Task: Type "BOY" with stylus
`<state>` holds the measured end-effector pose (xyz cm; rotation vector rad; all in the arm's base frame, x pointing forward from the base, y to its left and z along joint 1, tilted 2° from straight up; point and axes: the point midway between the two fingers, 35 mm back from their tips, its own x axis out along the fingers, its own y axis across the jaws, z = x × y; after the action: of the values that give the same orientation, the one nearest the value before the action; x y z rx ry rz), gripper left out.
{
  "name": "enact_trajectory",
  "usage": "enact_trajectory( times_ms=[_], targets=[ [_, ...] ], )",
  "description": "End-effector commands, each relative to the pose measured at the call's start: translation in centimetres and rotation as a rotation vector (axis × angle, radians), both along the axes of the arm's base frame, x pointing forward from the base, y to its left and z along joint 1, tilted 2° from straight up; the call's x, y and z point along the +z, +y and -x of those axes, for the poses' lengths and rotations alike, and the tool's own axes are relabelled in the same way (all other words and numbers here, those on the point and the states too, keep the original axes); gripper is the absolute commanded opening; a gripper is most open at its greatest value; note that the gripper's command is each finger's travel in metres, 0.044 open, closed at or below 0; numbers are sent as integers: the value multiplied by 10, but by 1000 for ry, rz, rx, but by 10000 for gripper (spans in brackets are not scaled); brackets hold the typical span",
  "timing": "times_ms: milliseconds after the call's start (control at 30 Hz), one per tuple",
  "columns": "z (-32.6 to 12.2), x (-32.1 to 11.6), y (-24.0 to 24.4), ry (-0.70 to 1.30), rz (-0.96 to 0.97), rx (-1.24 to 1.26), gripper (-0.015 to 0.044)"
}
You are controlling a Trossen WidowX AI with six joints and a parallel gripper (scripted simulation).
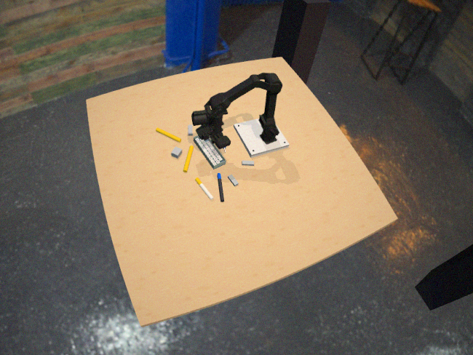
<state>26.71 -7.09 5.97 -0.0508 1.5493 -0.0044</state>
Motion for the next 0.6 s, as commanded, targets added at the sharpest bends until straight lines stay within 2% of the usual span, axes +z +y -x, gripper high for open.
enact_trajectory(
  times_ms=[0, 367, 500, 567],
  targets=[
    [3, -2, 38, 1, -3, 15, 0],
    [4, 1, 46, 1, -3, 14, 0],
    [5, 48, 47, 1, -3, 14, 0],
    [6, 58, 47, 1, -3, 14, 0]
  ],
)
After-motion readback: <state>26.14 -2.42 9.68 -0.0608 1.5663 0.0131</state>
